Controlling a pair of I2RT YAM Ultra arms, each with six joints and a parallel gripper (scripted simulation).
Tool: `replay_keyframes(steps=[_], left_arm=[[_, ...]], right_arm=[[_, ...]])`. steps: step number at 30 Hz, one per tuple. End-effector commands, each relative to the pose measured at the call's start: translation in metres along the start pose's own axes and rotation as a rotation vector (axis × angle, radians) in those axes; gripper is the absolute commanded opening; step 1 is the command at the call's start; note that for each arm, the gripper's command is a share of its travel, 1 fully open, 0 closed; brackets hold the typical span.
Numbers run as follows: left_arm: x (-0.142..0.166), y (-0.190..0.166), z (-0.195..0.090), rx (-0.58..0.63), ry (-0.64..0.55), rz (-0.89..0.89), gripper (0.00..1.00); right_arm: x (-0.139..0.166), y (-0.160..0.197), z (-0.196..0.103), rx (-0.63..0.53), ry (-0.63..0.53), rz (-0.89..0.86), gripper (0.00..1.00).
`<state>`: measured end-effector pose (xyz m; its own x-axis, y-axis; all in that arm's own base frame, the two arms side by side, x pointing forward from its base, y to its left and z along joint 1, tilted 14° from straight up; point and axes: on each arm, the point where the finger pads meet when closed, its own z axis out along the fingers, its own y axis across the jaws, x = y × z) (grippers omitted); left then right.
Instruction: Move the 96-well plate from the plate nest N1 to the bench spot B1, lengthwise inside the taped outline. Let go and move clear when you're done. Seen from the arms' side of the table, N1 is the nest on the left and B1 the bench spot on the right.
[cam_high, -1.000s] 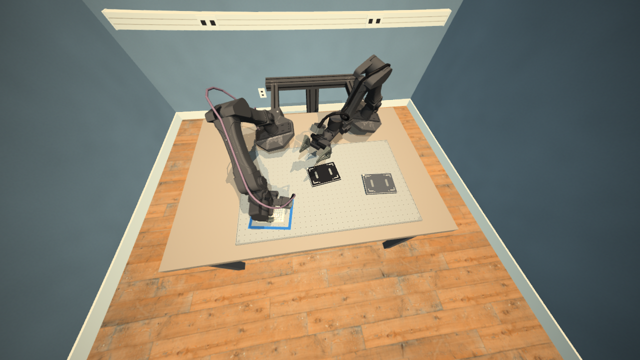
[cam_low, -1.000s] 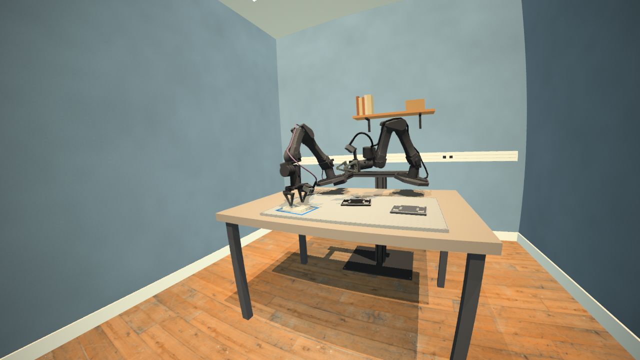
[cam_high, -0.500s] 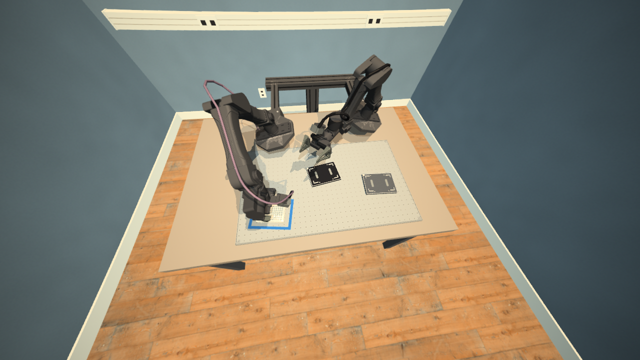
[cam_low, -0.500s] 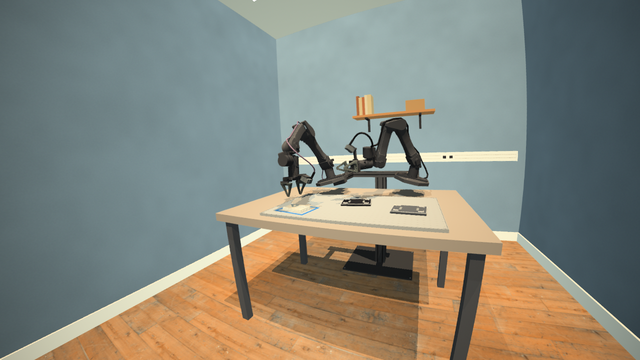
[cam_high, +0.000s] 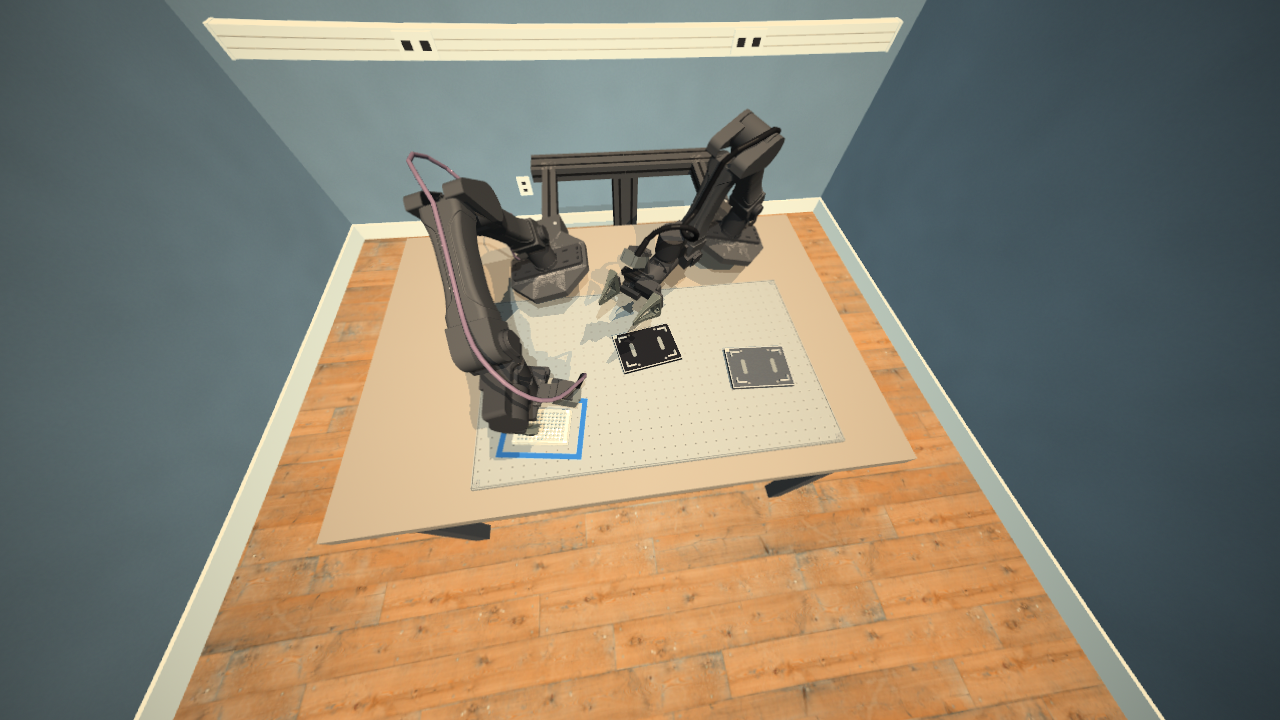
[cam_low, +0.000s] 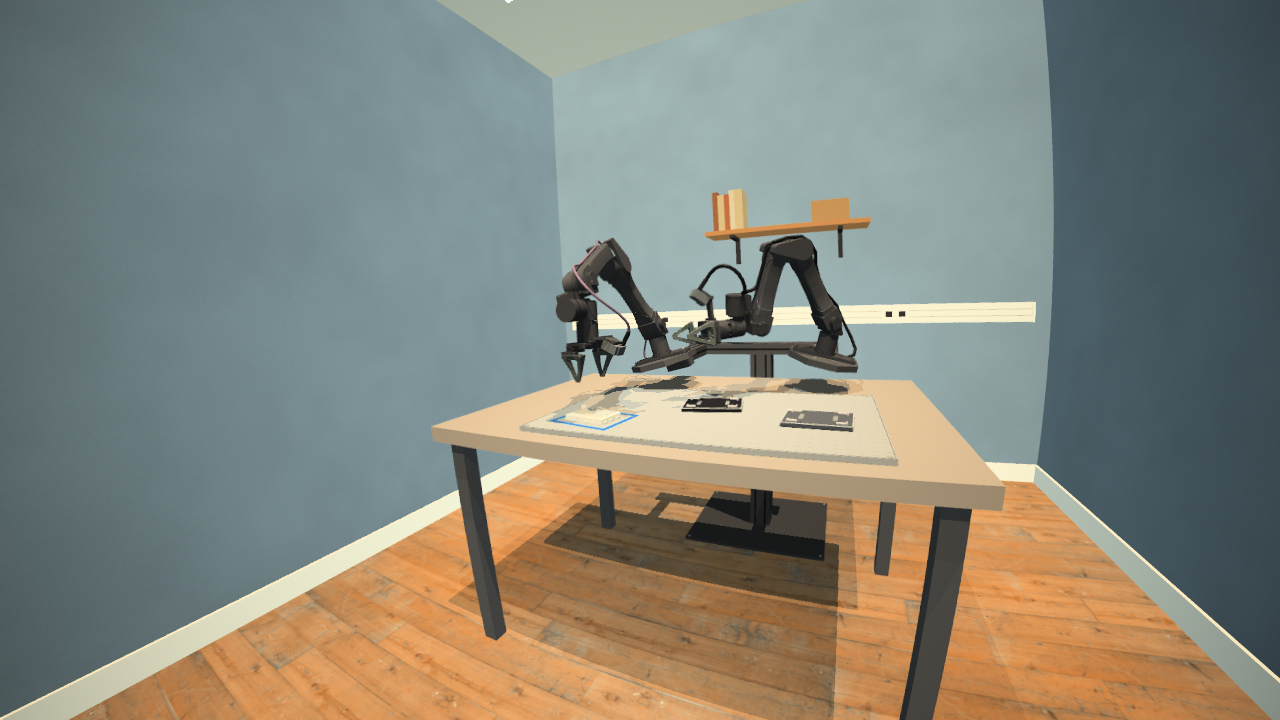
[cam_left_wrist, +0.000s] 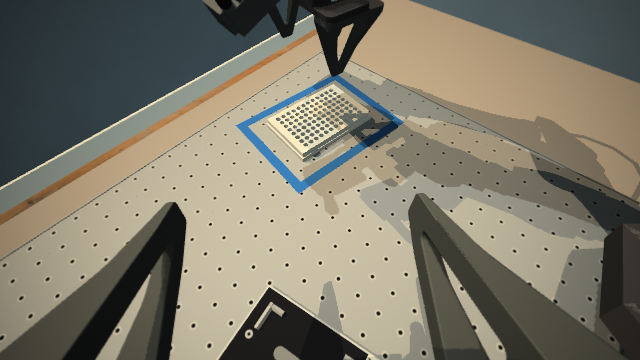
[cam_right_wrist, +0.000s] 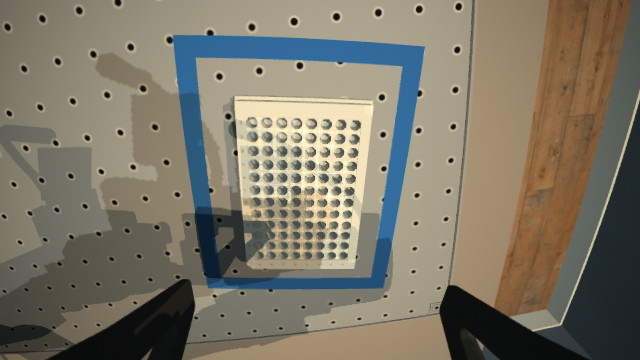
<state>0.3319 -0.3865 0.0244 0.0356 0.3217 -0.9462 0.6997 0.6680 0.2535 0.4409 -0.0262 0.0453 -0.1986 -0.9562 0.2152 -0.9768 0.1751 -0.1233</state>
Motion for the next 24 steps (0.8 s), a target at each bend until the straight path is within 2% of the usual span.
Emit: replay_keyframes(steps=[1, 2, 8, 16, 19, 24], left_arm=[[-0.026, 0.003, 0.007, -0.01, -0.066, -0.007, 1.0], [-0.026, 0.003, 0.007, -0.01, -0.066, -0.007, 1.0], [-0.026, 0.003, 0.007, -0.01, -0.066, -0.007, 1.0], [-0.026, 0.003, 0.007, -0.01, -0.066, -0.007, 1.0], [-0.026, 0.003, 0.007, -0.01, -0.066, -0.007, 1.0], [-0.026, 0.003, 0.007, -0.01, -0.066, -0.007, 1.0]], right_arm=[[-0.002, -0.002, -0.01, 0.023, -0.035, 0.079, 1.0], [-0.002, -0.002, -0.01, 0.023, -0.035, 0.079, 1.0], [0.0, 0.0, -0.019, 0.087, -0.119, 0.399, 1.0], [0.002, 0.011, -0.03, 0.141, -0.199, 0.715, 1.0], [0.003, 0.012, -0.031, 0.147, -0.208, 0.753, 1.0], [0.006, 0.019, -0.038, 0.196, -0.252, 0.98, 1.0]])
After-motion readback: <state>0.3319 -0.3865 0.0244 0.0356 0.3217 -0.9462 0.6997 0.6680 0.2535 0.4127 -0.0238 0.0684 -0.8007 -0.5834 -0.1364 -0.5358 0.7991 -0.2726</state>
